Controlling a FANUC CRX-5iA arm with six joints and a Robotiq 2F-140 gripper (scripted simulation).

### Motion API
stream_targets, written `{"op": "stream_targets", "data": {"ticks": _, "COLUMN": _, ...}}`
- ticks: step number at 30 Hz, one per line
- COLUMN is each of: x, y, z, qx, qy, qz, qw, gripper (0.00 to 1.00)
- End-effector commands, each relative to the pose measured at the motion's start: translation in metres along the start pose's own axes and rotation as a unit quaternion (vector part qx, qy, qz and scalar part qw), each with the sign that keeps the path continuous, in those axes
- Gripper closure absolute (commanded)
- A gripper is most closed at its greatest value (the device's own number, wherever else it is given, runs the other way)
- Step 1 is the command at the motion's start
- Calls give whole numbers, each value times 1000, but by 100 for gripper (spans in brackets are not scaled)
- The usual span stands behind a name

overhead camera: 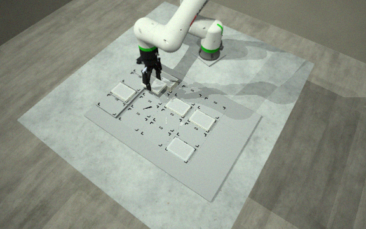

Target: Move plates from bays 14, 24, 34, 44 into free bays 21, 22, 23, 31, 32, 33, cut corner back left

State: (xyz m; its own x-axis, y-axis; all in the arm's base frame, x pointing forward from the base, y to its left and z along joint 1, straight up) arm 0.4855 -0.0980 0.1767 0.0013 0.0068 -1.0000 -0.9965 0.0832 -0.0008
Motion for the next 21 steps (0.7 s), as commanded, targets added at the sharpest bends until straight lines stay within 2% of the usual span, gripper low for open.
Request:
{"op": "stream_targets", "data": {"ticks": 1, "x": -1, "y": -4, "z": 7, "qx": 0, "qy": 0, "qz": -1, "qw": 1000, "gripper": 90}}
{"op": "stream_targets", "data": {"ticks": 8, "x": -1, "y": -11, "z": 19, "qx": 0, "qy": 0, "qz": -1, "qw": 1000, "gripper": 90}}
{"op": "stream_targets", "data": {"ticks": 21, "x": 2, "y": -11, "z": 19, "qx": 0, "qy": 0, "qz": -1, "qw": 1000, "gripper": 90}}
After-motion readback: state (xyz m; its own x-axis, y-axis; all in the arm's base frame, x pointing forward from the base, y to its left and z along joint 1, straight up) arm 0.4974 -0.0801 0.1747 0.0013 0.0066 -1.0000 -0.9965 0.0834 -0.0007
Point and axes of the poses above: the point where the finger pads meet when closed, its own x axis out along the fingers, its own y axis across the jaws, z = x × y, the point moved 8 cm from there along -x, back along the fingers, and after that the axes turned 5 degrees about x, right-handed, at the moved point
